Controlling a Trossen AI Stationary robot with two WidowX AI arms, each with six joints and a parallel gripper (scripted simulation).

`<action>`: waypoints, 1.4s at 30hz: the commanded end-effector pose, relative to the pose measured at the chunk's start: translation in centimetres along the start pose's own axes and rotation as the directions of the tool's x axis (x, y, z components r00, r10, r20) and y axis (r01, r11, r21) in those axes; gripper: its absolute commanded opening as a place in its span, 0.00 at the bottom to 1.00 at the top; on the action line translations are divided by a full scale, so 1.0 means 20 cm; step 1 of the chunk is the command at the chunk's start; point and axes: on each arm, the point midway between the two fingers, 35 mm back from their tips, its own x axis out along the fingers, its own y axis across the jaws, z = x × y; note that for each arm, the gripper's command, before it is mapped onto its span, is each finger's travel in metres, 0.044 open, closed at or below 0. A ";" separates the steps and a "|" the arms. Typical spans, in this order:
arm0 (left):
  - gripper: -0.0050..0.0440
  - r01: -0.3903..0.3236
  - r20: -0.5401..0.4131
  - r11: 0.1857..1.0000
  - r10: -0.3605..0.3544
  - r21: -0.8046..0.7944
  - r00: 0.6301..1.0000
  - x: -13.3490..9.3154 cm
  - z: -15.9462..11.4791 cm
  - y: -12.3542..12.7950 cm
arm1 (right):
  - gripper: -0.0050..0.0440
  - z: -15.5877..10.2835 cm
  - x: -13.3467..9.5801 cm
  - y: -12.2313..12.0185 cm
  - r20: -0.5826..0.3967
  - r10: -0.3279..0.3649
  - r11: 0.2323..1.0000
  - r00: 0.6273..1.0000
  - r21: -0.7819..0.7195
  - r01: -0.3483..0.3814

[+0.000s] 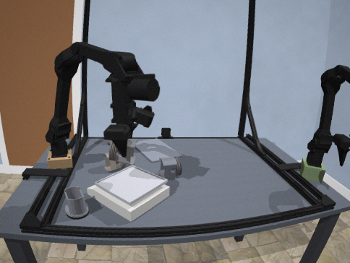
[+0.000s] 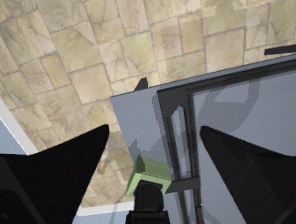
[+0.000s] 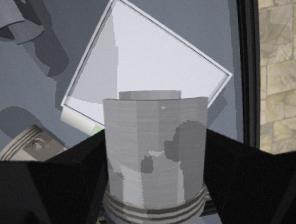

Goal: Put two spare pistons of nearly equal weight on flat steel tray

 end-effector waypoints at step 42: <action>1.00 0.003 -0.003 1.000 -0.003 0.004 1.000 0.00 0.00 0.00 | 0.43 0.00 -0.03 0.00 0.137 0.099 0.522 0.986 -0.850 0.066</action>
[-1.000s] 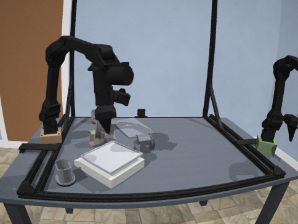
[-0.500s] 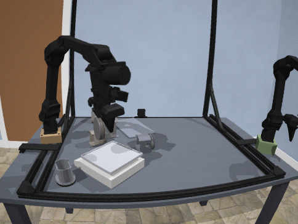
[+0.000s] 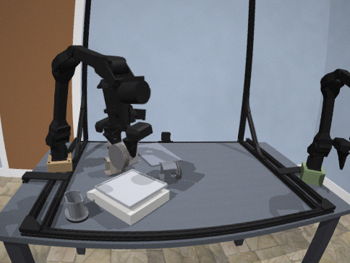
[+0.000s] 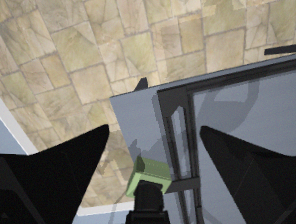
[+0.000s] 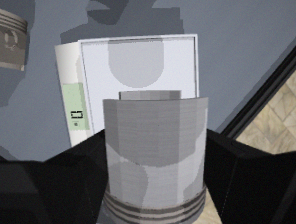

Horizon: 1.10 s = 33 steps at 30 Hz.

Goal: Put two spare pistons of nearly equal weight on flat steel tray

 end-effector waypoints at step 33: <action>1.00 0.003 -0.003 1.000 -0.003 0.004 1.000 0.00 0.00 0.00 | 0.43 0.00 0.18 0.00 0.037 0.002 0.976 0.999 -0.217 0.006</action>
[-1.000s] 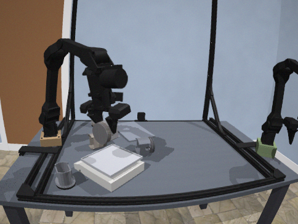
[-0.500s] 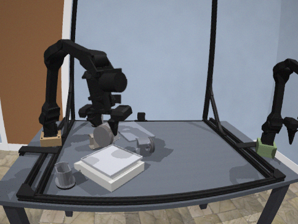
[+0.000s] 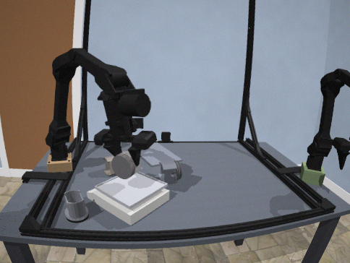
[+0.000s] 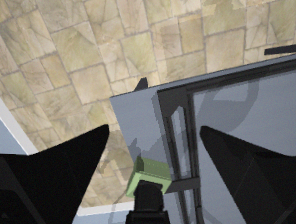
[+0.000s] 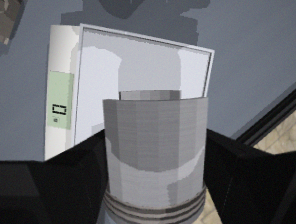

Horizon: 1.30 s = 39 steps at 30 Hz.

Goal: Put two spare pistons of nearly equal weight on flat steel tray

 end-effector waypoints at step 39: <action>1.00 0.003 -0.003 1.000 -0.003 0.004 1.000 0.00 0.00 0.00 | 0.87 0.00 0.21 0.01 0.003 0.002 1.000 1.000 0.004 -0.002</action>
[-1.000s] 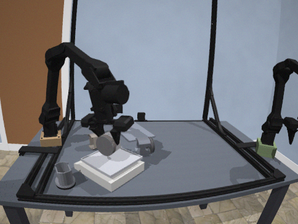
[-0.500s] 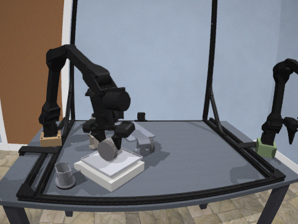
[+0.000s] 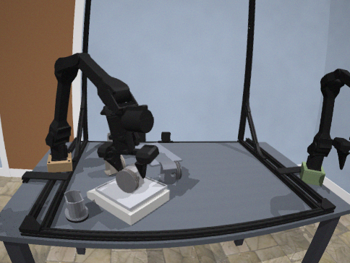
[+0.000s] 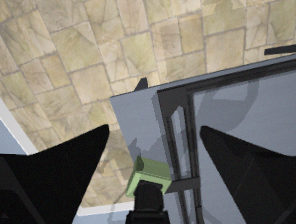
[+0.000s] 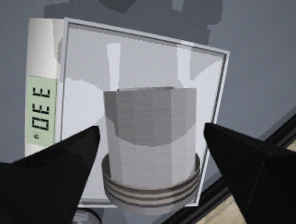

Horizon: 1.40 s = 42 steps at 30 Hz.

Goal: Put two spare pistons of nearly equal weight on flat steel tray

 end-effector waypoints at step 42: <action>1.00 0.003 -0.003 1.000 -0.003 0.004 1.000 0.00 0.00 0.00 | 0.87 0.00 -0.21 0.00 0.000 0.002 1.000 1.000 0.005 -0.002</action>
